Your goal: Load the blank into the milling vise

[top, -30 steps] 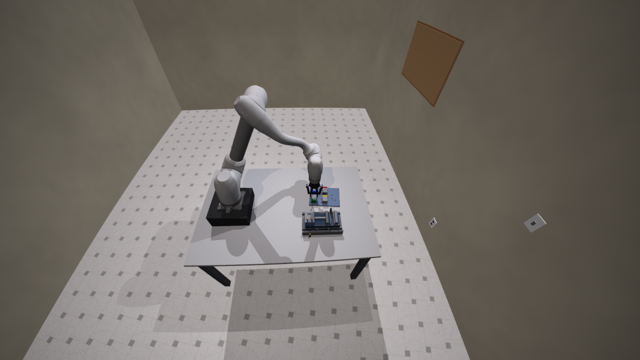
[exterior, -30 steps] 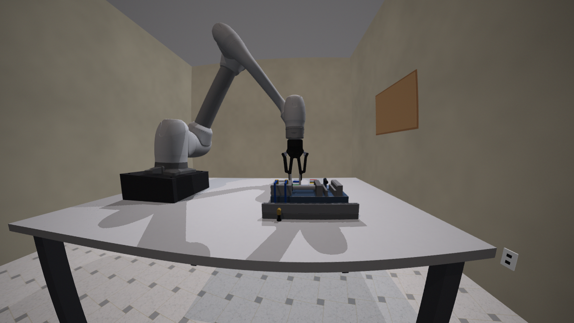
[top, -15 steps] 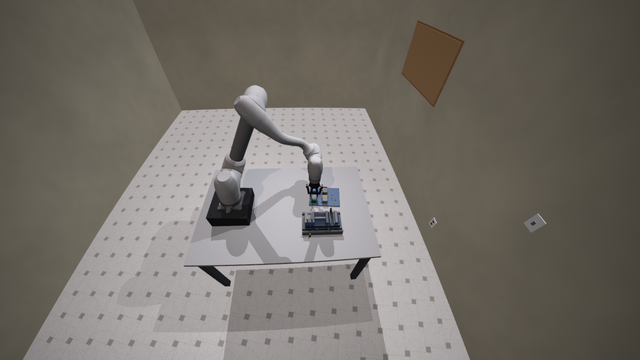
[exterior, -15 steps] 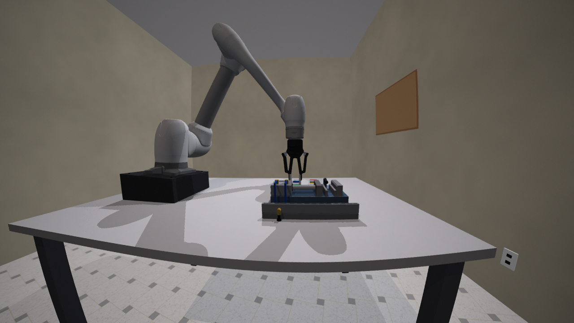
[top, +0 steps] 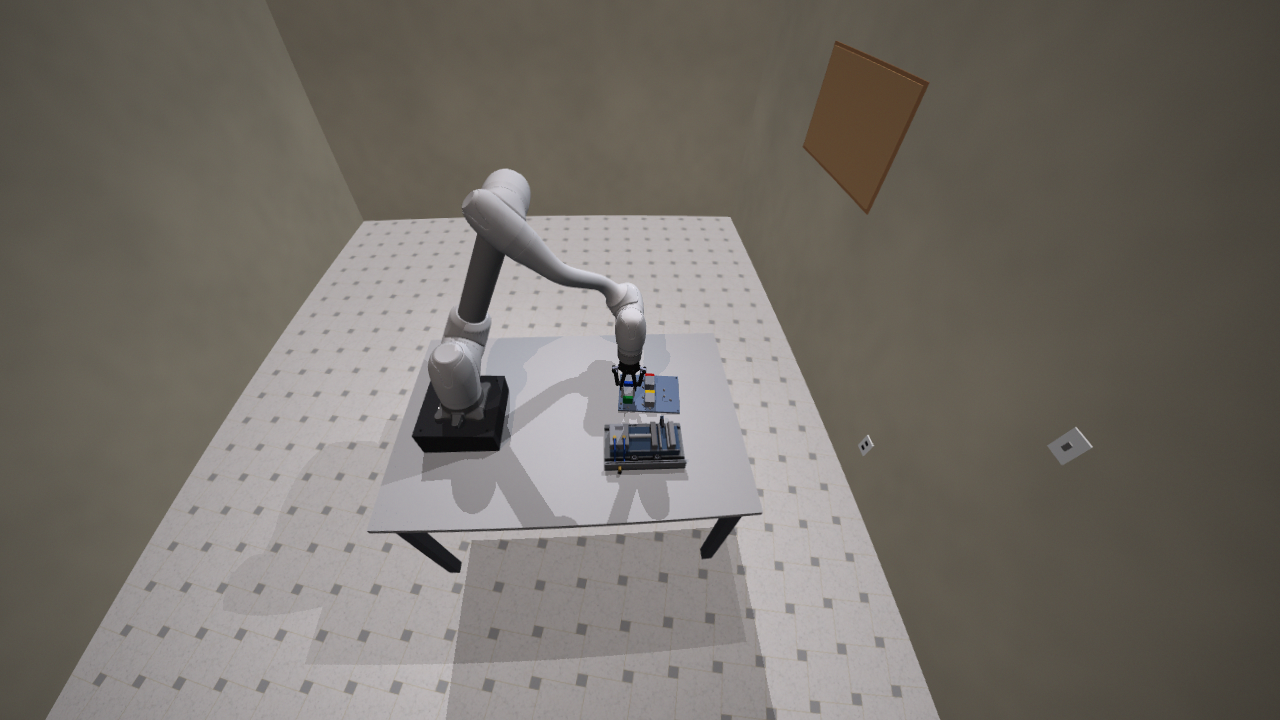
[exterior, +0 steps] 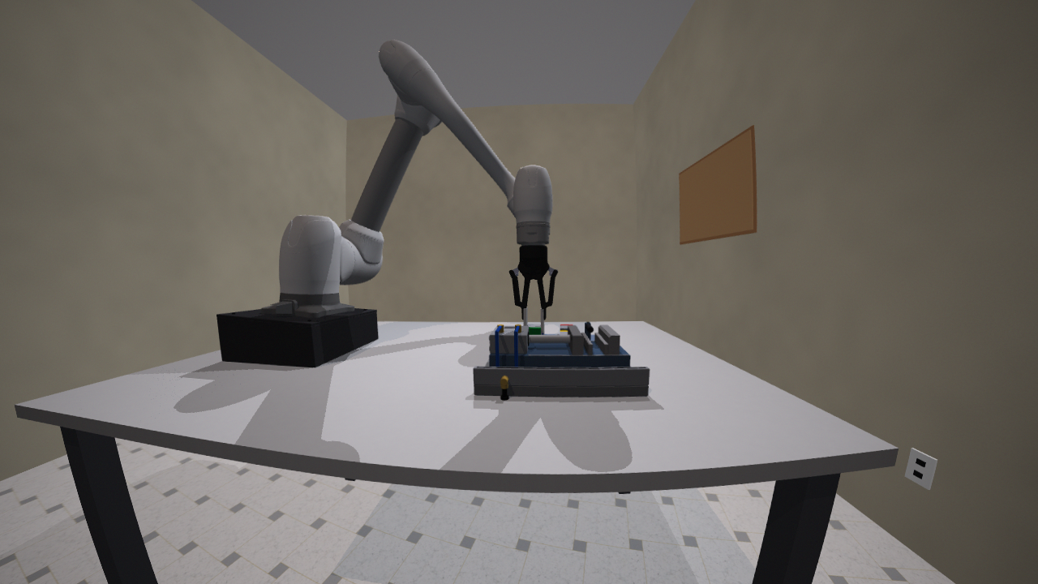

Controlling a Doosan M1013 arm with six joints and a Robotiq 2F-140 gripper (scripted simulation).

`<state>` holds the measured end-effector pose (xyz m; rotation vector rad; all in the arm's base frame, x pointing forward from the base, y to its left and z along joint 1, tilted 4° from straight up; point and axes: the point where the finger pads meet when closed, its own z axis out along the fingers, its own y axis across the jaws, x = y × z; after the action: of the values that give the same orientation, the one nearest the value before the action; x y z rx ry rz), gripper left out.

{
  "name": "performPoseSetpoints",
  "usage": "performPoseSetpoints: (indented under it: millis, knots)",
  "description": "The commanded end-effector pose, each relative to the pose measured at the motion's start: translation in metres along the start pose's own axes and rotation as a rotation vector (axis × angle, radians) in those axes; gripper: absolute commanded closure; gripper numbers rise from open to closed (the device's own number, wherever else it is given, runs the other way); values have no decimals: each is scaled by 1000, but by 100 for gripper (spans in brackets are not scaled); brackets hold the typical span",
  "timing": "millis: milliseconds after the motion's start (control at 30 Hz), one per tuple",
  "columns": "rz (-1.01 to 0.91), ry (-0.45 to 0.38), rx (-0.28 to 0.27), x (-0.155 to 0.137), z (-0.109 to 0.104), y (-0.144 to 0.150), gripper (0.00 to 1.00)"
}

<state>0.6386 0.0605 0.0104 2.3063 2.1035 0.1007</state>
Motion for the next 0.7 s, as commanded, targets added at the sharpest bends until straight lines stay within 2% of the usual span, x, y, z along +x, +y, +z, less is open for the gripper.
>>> performPoseSetpoints:
  millis: [0, 667]
  knots:
    - [0, 0, 0, 0, -5, 0, 100]
    - [0, 0, 0, 0, -40, 0, 100]
